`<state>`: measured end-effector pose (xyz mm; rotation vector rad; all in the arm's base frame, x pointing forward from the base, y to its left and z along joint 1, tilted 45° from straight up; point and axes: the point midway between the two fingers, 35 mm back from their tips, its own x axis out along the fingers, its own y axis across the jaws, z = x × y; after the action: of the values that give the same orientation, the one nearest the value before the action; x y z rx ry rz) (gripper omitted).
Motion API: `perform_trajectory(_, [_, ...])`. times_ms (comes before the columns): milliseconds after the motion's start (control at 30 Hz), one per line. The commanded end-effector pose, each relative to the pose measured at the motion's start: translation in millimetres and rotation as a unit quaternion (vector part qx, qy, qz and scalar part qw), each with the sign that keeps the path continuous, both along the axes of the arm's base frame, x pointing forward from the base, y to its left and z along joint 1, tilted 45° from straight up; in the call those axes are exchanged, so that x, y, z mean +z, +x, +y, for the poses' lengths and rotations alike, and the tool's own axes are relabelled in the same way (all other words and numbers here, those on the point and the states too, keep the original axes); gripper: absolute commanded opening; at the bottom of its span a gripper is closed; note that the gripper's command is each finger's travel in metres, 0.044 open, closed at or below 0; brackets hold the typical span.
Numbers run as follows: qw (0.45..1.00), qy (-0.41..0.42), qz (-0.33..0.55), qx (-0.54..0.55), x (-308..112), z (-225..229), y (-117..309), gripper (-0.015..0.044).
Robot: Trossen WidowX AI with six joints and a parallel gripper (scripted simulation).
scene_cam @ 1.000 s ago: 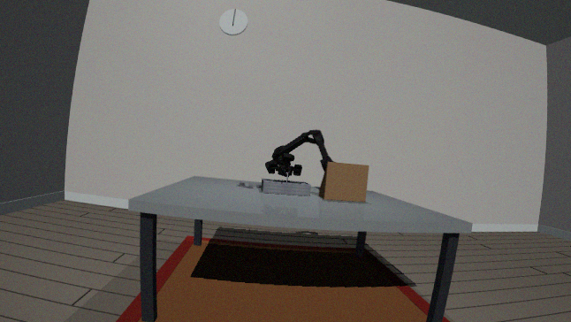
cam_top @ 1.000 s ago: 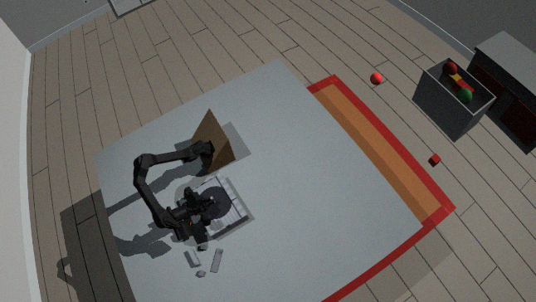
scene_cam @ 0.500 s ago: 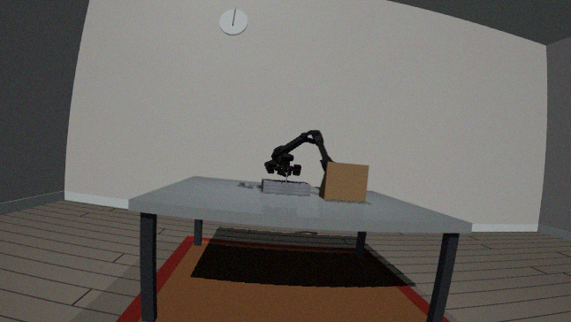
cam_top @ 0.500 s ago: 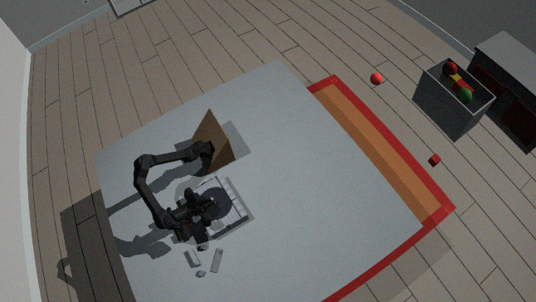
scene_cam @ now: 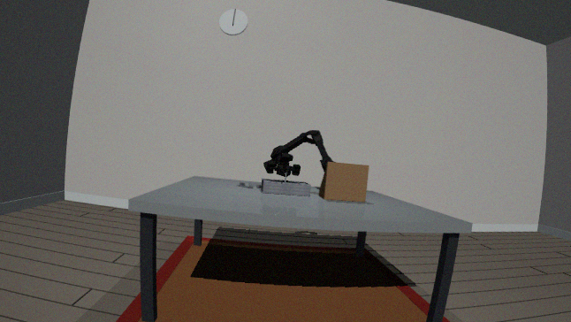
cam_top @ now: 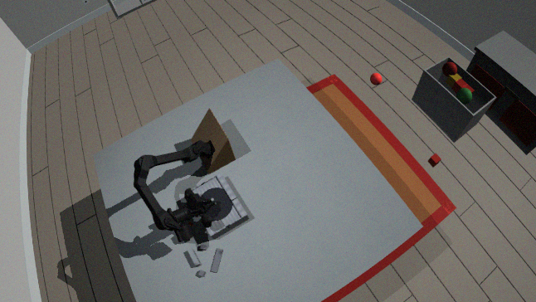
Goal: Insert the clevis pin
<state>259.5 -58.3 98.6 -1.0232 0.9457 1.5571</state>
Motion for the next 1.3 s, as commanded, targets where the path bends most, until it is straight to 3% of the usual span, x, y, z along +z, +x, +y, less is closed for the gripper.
perform_trajectory(0, [1.000, 0.000, -0.002, -0.001, -0.1, 0.0, 2.7, 0.0000])
perform_trajectory(1267, [1.000, 0.000, -0.002, -0.001, 0.4, 0.8, 13.5, 0.0000])
